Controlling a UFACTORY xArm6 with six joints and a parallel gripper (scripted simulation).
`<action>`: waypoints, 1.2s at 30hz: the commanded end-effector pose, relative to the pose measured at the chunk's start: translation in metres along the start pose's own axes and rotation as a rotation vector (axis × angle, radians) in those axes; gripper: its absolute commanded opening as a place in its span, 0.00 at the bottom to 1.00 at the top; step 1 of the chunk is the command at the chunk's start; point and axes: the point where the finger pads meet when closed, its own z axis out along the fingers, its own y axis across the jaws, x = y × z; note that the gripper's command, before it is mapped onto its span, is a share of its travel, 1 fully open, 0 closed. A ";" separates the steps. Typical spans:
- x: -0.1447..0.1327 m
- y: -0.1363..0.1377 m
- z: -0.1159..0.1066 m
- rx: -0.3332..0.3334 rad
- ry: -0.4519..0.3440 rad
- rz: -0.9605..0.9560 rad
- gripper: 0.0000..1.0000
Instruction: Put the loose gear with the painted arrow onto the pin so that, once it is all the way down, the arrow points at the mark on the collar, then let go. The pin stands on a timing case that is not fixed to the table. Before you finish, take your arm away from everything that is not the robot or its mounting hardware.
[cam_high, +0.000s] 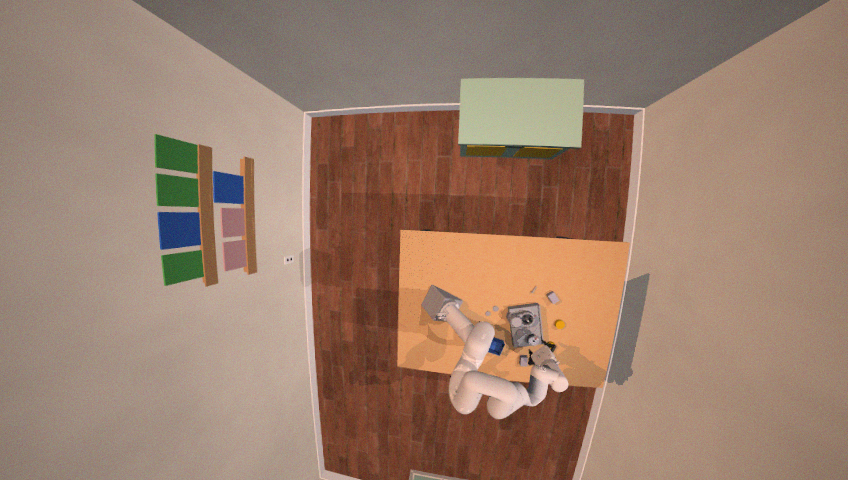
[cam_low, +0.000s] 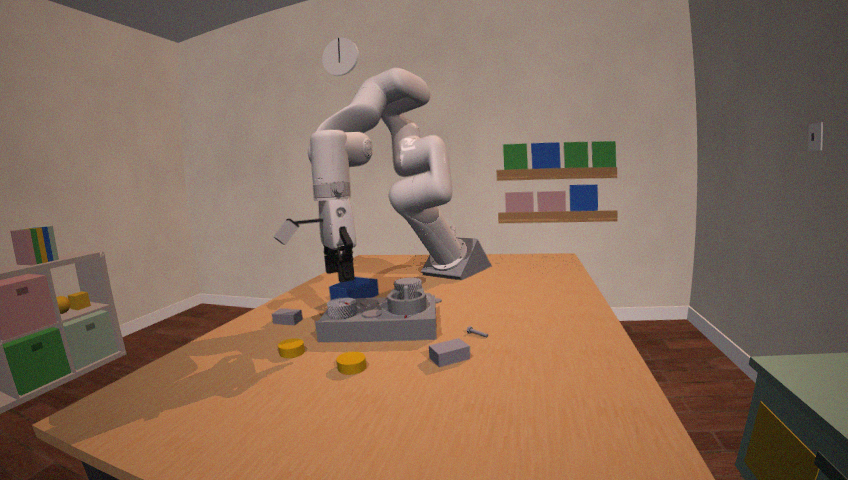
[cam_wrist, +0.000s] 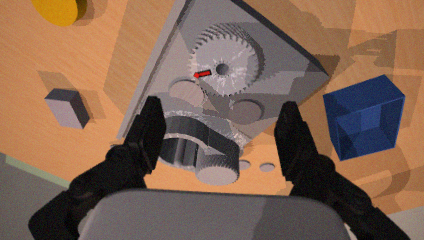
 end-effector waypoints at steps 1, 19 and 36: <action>0.001 -0.001 -0.001 0.002 0.003 0.001 0.93; 0.001 -0.001 -0.001 0.002 0.003 0.001 0.93; 0.001 0.000 0.009 0.003 0.003 0.000 0.93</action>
